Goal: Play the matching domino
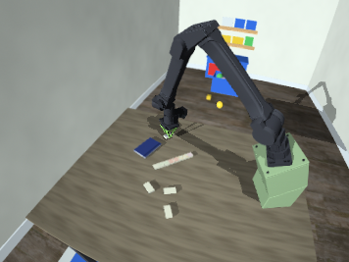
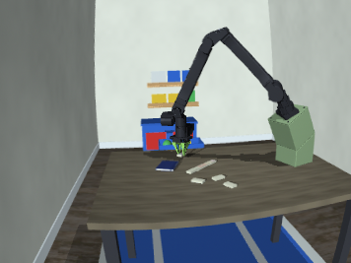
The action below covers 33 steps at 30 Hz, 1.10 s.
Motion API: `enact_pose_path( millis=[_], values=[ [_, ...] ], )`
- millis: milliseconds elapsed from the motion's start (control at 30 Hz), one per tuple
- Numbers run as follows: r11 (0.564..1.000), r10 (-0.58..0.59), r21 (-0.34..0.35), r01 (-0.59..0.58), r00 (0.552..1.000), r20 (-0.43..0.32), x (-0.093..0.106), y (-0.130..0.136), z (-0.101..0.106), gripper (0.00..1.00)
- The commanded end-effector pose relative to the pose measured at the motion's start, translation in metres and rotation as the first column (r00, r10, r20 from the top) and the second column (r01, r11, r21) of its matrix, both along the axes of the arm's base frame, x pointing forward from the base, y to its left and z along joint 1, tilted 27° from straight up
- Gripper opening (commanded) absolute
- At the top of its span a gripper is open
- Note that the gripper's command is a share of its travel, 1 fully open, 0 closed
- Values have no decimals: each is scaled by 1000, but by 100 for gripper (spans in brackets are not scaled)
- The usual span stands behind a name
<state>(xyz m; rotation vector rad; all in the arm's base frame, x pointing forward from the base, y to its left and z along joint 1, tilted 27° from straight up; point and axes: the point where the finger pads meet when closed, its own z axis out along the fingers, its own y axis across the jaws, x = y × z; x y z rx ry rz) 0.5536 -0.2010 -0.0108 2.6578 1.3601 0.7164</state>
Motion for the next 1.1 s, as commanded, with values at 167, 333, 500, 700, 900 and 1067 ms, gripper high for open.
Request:
enact_pose_path(
  millis=[167,333,500,700,900,1067],
  values=[
    [1000,-11,-24,11,999,36,-10,-16,47,21],
    [1000,-11,-26,12,999,40,-11,-18,52,21],
    [1000,-9,-12,10,1000,17,-14,-11,41,21],
    [1000,-8,-26,9,999,34,-26,-22,72,21],
    [999,-8,-31,9,999,40,-30,-25,83,21],
    [1000,-10,-15,10,1000,17,-33,-19,72,21]
  ],
)
